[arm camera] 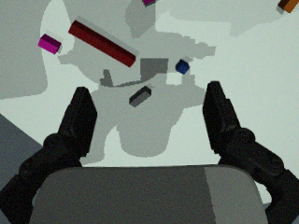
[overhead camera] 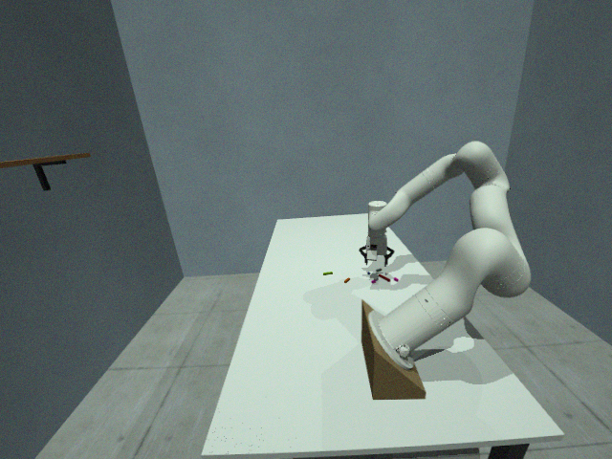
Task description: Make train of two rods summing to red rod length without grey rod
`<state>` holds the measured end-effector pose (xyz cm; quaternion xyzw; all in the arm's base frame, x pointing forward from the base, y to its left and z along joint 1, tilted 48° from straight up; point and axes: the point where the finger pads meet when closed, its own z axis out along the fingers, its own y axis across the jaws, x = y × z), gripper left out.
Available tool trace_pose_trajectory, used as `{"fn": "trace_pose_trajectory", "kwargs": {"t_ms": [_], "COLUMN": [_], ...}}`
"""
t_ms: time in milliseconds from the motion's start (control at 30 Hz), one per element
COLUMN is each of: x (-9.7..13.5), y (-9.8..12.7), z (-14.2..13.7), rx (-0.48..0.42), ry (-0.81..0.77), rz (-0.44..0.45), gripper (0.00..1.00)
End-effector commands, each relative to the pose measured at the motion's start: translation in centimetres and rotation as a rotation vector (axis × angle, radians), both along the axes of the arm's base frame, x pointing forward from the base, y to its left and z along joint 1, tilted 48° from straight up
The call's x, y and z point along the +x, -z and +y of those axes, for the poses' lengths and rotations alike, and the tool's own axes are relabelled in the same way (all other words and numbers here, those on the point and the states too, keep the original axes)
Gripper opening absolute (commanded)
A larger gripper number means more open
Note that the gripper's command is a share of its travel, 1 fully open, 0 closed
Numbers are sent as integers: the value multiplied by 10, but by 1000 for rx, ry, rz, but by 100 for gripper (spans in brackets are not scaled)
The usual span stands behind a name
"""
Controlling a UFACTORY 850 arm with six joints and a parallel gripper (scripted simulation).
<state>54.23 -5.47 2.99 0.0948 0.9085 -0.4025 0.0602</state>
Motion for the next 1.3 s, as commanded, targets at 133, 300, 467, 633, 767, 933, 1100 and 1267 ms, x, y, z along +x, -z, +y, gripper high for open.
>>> {"fn": "trace_pose_trajectory", "kwargs": {"t_ms": [133, 300, 467, 633, 767, 933, 1100, 1267], "x": [1, 1, 0, 0, 0, 0, 0, 0], "y": [0, 0, 0, 0, 0, 0, 0, 0], "z": [1, 1, 1, 1, 1, 1, 1, 1], "rx": [-5, -9, -14, -19, -21, -27, -31, -36], "ry": [-194, -292, -402, -515, -560, -700, -814, -927], "rz": [230, 338, 460, 584, 634, 789, 914, 1039], "gripper": [100, 100, 100, 100, 100, 100, 100, 100]}}
